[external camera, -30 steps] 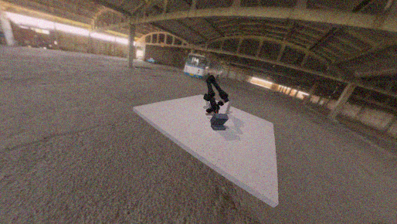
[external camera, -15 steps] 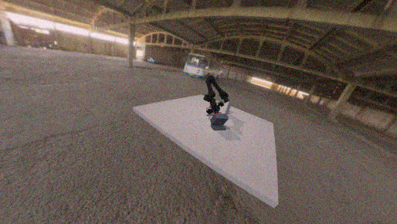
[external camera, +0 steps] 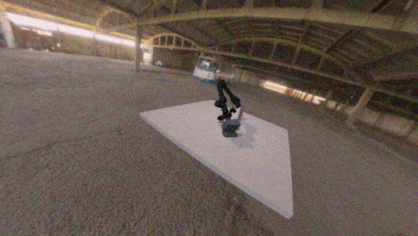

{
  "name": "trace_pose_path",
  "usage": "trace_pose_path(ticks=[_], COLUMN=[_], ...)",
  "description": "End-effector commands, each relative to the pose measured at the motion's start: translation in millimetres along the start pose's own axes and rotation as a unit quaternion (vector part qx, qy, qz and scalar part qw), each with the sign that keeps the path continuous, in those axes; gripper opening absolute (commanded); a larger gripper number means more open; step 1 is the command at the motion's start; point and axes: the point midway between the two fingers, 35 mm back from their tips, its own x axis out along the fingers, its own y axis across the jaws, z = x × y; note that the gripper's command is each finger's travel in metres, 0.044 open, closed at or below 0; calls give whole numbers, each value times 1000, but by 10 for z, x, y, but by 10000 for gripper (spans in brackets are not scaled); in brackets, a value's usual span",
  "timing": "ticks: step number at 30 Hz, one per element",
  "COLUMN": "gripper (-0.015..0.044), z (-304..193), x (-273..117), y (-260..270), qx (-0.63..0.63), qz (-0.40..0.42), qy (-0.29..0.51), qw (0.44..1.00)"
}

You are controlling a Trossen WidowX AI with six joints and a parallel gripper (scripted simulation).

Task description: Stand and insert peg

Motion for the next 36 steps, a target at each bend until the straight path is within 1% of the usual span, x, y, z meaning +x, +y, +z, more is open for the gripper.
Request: trace_pose_path(ticks=[1, 11, 28, 36], gripper=[0, 0, 440, 440], z=[-2, 2, -3, -18], x=[10, 7, -22, -114], y=[6, 0, 2, 7], qx=[2, 0, 0, 0], qz=[2, 0, 0, 0], qy=[0, 0, 0, 0], qw=[1000, 1000, 1000, 1000])
